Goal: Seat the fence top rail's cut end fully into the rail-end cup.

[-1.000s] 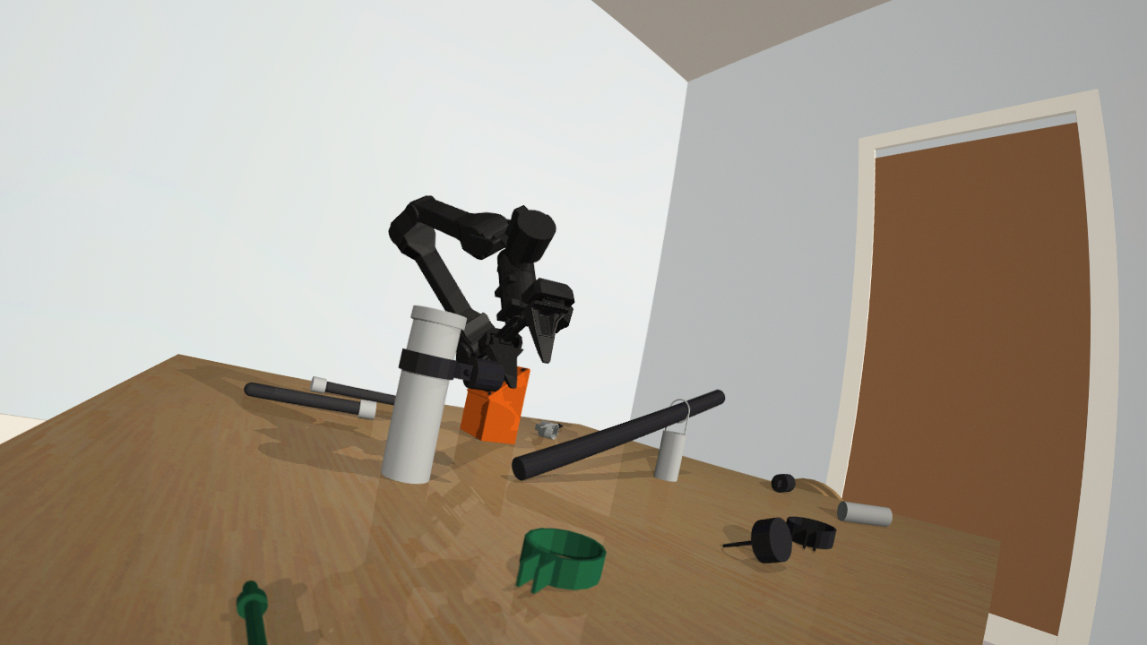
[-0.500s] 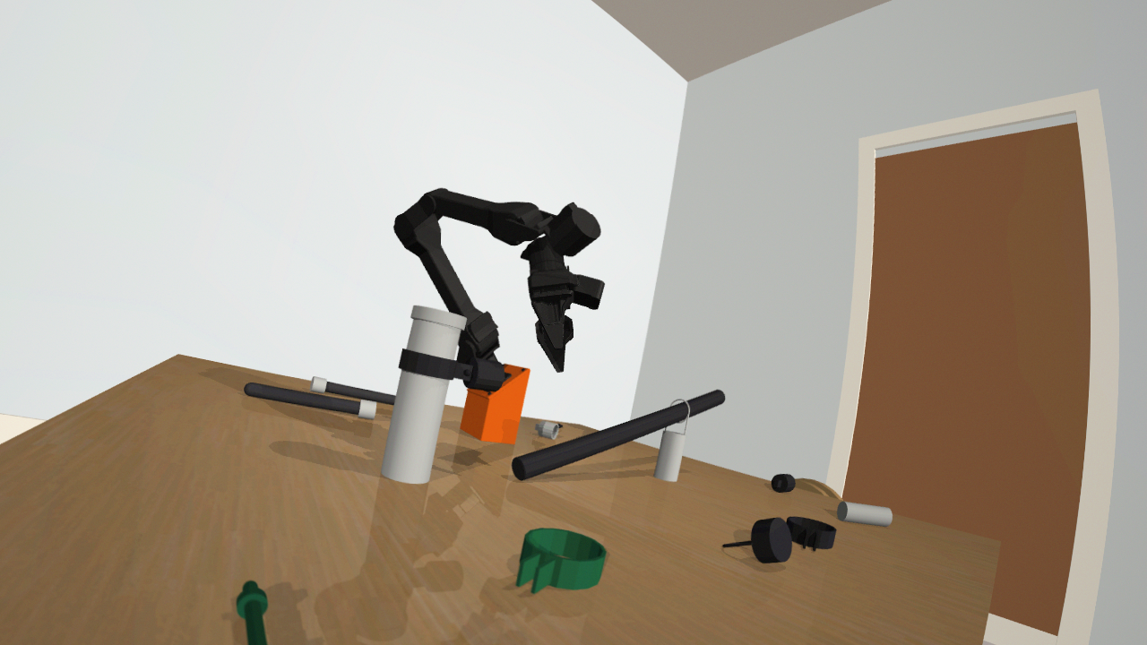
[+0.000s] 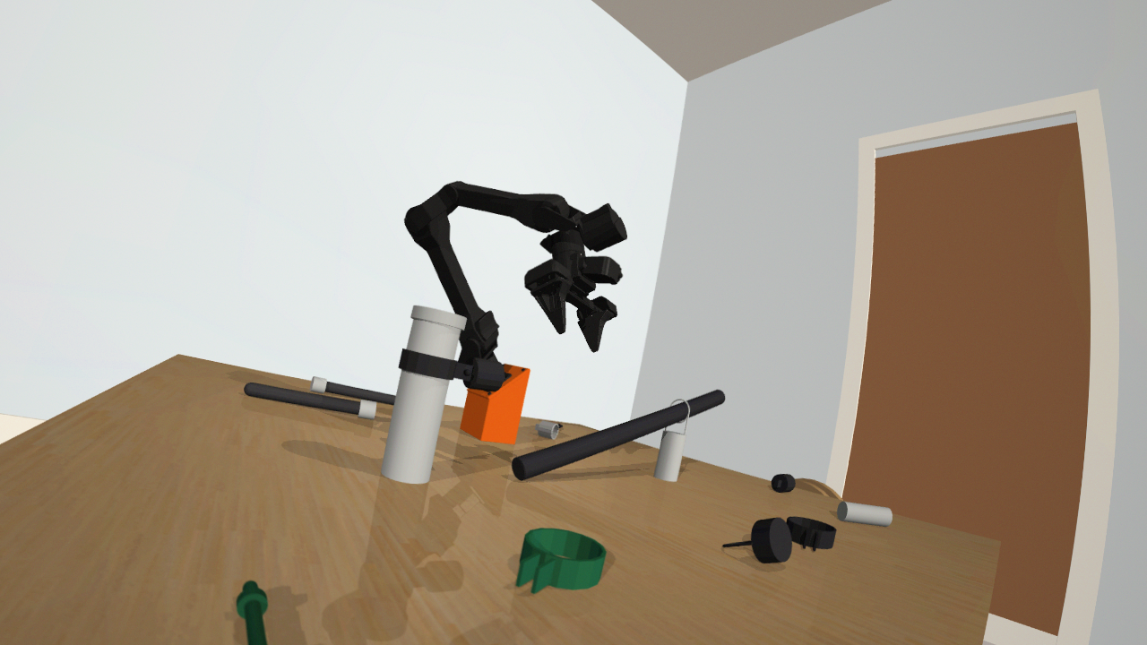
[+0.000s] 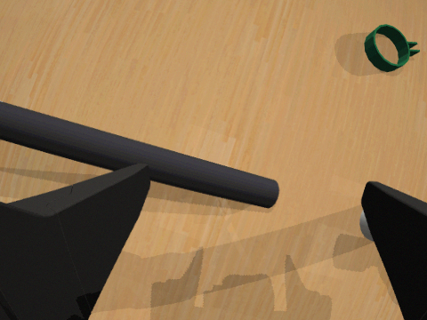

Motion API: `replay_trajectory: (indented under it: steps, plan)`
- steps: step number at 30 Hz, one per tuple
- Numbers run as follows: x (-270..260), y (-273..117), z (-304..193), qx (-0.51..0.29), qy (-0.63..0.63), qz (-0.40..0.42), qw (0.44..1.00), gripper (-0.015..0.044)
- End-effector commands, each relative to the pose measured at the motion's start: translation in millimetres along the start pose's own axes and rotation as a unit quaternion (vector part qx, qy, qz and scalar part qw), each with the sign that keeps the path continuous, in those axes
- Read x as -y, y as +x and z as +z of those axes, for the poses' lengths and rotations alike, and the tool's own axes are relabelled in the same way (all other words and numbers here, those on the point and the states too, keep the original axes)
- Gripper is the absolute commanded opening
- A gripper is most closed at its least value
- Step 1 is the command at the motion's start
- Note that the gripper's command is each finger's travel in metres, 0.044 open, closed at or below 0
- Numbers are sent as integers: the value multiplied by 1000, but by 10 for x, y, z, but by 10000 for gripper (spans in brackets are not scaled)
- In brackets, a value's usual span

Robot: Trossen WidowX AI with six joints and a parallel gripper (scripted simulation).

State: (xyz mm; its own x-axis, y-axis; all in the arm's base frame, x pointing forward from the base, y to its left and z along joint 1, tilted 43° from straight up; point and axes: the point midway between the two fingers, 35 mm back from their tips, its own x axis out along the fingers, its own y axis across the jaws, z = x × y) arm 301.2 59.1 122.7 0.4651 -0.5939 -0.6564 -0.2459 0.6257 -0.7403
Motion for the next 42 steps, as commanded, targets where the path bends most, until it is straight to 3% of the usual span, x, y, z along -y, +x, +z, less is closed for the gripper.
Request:
replay_trajectory:
  steps: [1, 12, 17, 23, 31, 42]
  plan:
    - [-177, -246, 97, 20, 171, -23, 985, 440]
    - [-177, -246, 97, 20, 171, -23, 985, 440]
    - [-260, -103, 93, -16, 272, -18, 962, 440]
    - [-461, 236, 44, -103, 513, -39, 851, 440]
    - [-715, 648, -101, -189, 751, -134, 618, 440]
    - [-720, 657, -106, -191, 756, -137, 612, 440]
